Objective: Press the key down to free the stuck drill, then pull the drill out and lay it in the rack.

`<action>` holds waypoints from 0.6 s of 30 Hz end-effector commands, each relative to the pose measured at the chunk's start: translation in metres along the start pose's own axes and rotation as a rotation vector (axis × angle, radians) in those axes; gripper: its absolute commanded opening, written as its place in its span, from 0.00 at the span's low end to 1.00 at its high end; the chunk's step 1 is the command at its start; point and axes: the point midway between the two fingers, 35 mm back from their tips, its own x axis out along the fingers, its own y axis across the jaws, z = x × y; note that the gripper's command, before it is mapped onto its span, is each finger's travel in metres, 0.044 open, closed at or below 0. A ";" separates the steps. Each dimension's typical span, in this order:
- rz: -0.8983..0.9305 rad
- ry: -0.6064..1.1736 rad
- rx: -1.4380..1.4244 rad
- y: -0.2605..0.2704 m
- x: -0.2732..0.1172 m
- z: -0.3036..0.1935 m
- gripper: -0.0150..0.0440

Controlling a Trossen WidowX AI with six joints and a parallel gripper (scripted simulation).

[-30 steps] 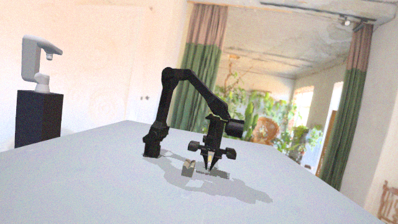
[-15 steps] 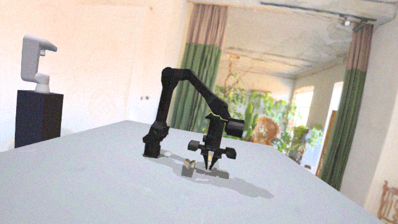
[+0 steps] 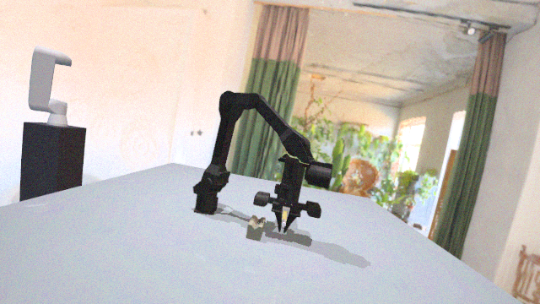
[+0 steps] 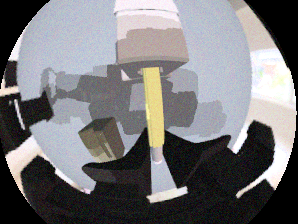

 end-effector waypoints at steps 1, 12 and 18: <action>-0.002 0.001 -0.003 -0.001 -0.002 -0.007 0.25; -0.002 0.003 -0.003 -0.001 -0.004 -0.025 0.25; -0.002 0.004 -0.003 -0.001 -0.004 -0.034 0.25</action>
